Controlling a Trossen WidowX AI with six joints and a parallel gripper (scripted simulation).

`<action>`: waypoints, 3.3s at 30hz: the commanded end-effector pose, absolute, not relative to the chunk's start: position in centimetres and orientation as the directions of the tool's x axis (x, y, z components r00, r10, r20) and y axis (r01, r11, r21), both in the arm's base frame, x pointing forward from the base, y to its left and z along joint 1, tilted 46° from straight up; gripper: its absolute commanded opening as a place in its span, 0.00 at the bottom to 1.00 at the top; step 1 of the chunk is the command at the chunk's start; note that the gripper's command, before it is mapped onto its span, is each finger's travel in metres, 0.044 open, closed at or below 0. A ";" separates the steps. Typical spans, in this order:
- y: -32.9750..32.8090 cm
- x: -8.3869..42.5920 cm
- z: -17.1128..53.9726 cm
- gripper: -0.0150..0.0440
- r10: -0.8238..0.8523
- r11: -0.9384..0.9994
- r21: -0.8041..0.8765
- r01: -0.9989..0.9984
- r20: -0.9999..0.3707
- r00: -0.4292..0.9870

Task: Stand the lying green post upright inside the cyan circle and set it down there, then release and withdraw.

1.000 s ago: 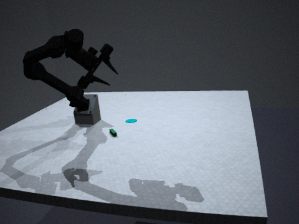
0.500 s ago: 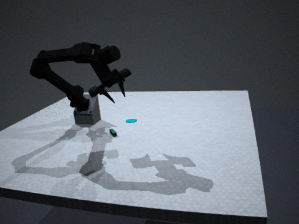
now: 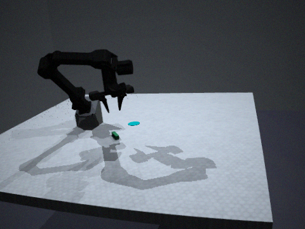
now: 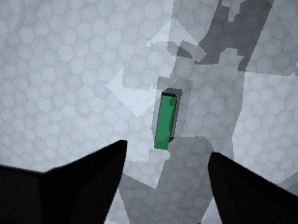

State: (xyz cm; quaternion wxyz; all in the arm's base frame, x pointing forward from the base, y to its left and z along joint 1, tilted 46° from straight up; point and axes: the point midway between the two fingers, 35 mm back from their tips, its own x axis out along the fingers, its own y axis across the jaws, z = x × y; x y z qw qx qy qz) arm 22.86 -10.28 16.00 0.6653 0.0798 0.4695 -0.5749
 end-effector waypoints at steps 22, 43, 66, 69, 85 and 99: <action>-18.6 21.0 7.7 0.51 -0.707 0.311 -0.457 0.834 -0.697 -0.118; -16.3 22.1 9.6 0.29 -0.697 0.318 -0.449 0.835 -0.707 -0.115; -11.2 22.6 14.7 0.29 -0.698 0.316 -0.453 0.834 -0.706 -0.118; -10.6 22.5 15.4 0.29 -0.701 0.315 -0.455 0.833 -0.703 -0.119; -7.9 24.1 13.9 0.29 -0.691 0.528 -0.605 0.597 -0.714 -0.112; -4.6 25.6 11.1 0.29 -0.682 0.703 -0.689 0.174 -0.723 -0.109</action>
